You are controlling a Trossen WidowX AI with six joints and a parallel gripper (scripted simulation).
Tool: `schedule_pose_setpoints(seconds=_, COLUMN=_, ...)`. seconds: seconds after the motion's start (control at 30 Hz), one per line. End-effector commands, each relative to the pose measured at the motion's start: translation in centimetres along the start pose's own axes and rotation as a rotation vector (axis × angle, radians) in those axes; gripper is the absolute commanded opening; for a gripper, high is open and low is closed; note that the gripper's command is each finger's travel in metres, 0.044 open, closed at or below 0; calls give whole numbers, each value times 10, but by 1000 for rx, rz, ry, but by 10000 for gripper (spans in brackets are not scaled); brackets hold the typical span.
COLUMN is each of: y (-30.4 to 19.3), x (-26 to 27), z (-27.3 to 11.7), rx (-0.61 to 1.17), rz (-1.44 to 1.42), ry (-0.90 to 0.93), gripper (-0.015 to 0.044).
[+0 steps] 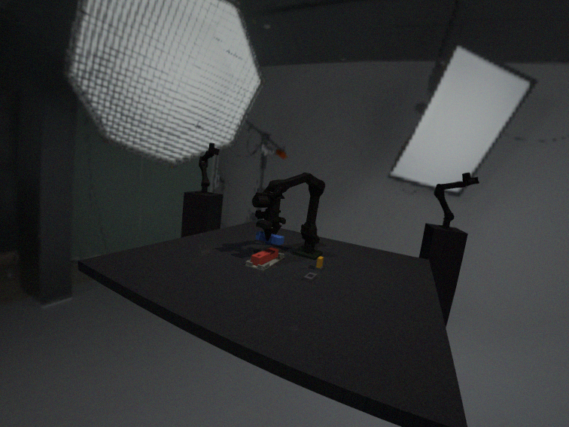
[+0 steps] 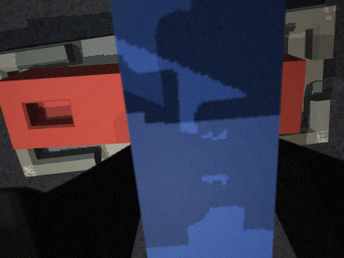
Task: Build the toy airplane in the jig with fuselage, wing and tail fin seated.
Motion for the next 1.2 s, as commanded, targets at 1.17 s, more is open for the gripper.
schedule_pose_setpoints(seconds=1.17, y=-1, x=1, z=40, rx=2, rz=6, ry=5, gripper=195)
Point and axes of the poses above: the point midway between the two fingers, 35 mm back from their tips, its own z axis out along the fingers, its own x axis across the jaws, y = z × x, the point moved 9 cm from there along -z, back along the fingers, and after that the axes turned 12 degrees about -z, right-handed, at the moved point
